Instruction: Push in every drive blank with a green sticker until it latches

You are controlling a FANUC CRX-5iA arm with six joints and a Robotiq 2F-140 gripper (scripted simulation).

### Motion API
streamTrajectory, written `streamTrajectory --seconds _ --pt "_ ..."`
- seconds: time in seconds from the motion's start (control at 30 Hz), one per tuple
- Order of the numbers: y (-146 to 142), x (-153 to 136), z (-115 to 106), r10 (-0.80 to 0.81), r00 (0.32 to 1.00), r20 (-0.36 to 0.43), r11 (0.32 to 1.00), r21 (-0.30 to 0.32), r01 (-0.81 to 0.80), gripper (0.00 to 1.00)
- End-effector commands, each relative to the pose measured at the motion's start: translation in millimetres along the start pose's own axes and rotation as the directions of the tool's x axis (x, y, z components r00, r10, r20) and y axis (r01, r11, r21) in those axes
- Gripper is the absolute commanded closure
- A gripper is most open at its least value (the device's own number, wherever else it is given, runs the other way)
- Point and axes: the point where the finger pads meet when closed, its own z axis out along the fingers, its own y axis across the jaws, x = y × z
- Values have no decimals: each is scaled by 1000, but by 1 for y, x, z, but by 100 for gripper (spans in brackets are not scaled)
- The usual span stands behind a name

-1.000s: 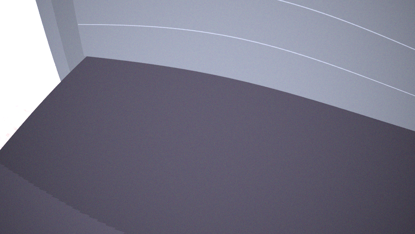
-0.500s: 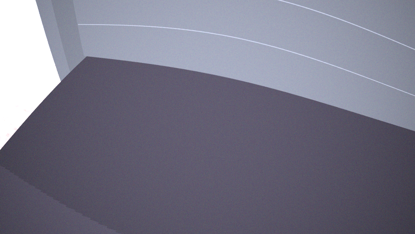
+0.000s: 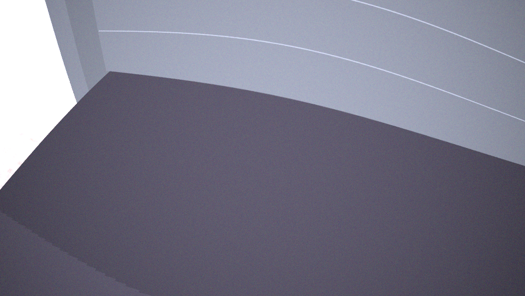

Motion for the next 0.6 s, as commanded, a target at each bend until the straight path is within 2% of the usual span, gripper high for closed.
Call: streamTrajectory --seconds 0.0,0.57 --pt "0 0 3 0 1000 0 1000 0 0 100" --pt "0 0 10 0 1000 0 1000 0 0 100"
